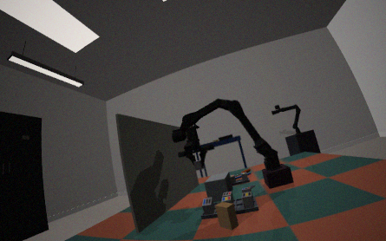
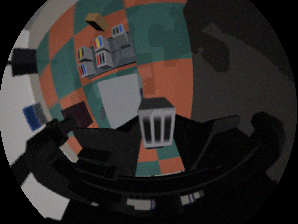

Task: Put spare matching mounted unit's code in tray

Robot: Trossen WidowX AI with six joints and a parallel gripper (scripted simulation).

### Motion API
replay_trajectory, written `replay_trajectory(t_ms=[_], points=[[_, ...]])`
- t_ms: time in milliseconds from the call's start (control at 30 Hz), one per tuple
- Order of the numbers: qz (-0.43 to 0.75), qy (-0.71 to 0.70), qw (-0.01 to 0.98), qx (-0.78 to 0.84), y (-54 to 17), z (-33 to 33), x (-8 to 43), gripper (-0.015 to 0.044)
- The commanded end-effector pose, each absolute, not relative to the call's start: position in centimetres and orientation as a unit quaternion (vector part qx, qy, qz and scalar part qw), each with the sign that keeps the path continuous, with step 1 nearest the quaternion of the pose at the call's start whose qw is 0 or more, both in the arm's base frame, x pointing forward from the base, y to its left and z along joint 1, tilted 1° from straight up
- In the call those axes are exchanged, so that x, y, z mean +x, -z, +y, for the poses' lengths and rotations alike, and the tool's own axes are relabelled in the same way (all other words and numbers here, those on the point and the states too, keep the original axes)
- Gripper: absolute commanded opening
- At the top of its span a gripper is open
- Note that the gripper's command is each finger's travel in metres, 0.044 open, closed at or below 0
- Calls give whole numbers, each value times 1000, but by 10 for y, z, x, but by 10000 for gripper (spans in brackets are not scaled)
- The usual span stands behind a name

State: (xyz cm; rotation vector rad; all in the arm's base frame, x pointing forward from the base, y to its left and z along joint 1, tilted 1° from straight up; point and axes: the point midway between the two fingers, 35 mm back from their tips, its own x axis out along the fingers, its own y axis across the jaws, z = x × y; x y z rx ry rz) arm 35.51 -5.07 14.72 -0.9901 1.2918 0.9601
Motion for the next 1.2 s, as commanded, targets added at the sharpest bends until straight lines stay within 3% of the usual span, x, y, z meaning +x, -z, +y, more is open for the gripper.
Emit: replay_trajectory(t_ms=[0,833,1167], points=[[558,-406,588,-421,-147,-78,351,0],[558,-406,576,-438,-149,-227,302,0],[551,-416,570,-446,-149,-247,290,0]])
